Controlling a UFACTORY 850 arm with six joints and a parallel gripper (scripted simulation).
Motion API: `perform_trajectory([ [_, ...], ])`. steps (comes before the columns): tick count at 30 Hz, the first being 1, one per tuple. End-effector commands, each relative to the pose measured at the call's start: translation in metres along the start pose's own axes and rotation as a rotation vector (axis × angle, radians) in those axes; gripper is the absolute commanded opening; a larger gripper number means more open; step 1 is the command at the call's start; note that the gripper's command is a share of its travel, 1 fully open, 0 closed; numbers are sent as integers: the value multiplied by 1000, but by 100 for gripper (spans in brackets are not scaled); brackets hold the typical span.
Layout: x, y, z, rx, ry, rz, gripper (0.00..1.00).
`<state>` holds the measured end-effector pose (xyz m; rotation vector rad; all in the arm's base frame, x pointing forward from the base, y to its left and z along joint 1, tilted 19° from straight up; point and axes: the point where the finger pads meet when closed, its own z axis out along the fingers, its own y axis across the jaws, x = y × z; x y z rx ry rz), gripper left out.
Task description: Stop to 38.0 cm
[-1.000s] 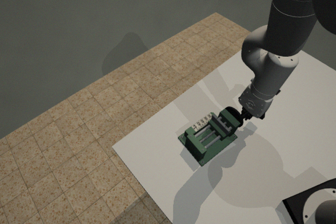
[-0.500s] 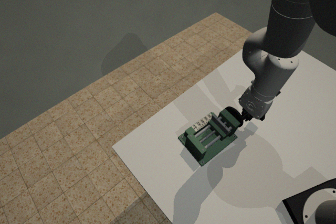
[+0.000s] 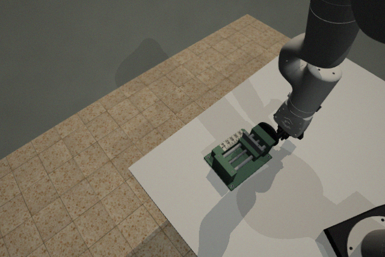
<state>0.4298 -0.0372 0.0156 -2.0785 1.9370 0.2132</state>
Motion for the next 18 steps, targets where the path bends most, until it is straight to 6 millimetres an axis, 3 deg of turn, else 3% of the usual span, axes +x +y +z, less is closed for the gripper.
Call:
perform_trajectory([
  [1,0,0,1,1,1,0,6],
  [18,0,1,5,1,1,0,6],
])
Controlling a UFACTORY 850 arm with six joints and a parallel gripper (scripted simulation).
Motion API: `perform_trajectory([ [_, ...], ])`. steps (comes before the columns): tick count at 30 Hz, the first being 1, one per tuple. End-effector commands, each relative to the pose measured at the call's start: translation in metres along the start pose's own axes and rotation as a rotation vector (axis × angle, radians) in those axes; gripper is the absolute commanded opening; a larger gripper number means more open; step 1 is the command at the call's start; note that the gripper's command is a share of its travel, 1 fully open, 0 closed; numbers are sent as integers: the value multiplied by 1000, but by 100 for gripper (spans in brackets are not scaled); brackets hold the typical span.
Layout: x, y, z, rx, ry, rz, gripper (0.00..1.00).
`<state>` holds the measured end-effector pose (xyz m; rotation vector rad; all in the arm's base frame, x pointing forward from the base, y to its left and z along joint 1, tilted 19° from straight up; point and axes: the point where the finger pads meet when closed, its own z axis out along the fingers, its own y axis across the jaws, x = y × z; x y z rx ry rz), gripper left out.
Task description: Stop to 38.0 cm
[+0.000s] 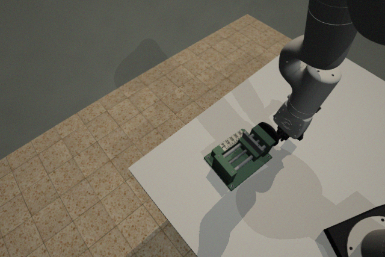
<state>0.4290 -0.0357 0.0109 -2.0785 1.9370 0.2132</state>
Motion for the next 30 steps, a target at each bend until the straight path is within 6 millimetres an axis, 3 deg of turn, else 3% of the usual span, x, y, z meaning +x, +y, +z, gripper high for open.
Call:
perform_trajectory([
  [1,0,0,1,1,1,0,6],
  [30,0,0,6,1,1,0,6],
])
